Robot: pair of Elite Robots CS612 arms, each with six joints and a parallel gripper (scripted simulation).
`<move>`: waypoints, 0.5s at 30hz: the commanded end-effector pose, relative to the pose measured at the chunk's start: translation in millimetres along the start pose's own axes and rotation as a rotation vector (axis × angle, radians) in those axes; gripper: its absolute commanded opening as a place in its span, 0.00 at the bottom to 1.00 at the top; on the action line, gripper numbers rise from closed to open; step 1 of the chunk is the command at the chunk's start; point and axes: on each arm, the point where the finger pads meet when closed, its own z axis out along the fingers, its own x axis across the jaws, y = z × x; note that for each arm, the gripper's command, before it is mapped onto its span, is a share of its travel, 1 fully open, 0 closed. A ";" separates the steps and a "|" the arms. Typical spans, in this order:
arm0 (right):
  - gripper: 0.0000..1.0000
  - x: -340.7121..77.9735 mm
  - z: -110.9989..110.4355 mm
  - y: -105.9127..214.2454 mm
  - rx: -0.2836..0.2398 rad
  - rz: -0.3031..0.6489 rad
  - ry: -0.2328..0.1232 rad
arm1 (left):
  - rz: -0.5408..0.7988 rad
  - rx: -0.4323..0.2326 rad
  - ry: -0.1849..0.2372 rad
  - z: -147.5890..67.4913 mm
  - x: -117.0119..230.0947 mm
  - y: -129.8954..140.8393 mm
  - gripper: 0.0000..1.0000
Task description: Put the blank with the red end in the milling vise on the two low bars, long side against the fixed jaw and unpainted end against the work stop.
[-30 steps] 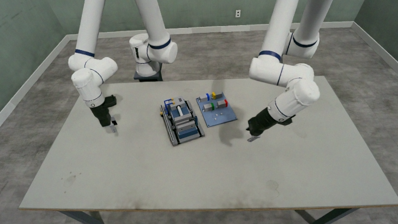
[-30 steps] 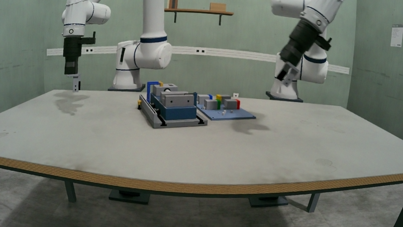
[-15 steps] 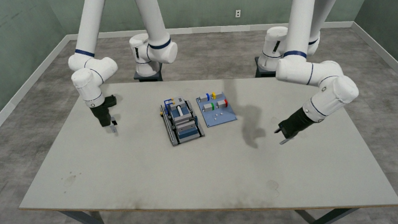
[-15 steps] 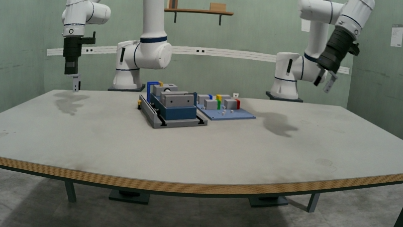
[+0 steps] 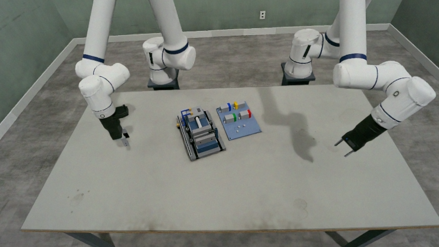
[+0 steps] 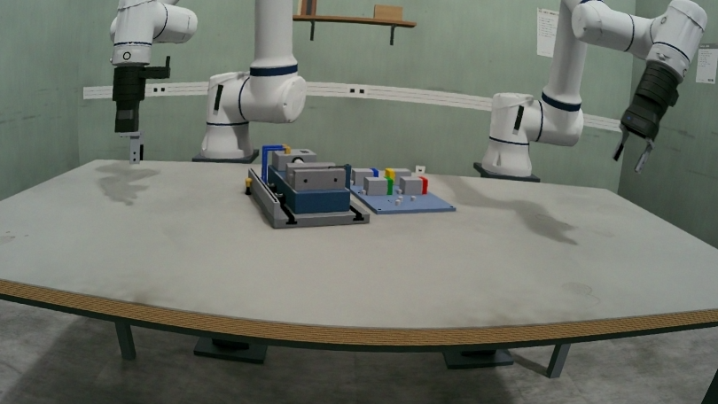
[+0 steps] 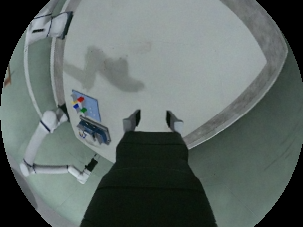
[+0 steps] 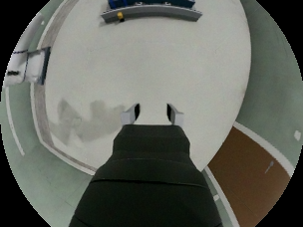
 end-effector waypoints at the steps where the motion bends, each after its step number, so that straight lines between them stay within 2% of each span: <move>1: 1.00 0.8 -1.0 0.5 -0.001 0.000 0.002 | -0.077 0.001 0.025 -18.0 16.8 -33.9 1.00; 12: 1.00 0.8 -1.0 0.5 -0.001 0.000 0.002 | -0.303 0.003 0.089 -64.3 50.8 -136.5 1.00; 14: 1.00 0.8 -1.0 0.5 -0.001 0.000 0.002 | -0.303 0.003 0.089 -64.3 50.8 -136.5 1.00; 15: 1.00 0.8 -1.0 0.5 -0.001 0.000 0.002 | -0.324 0.003 0.095 -68.4 53.0 -146.0 1.00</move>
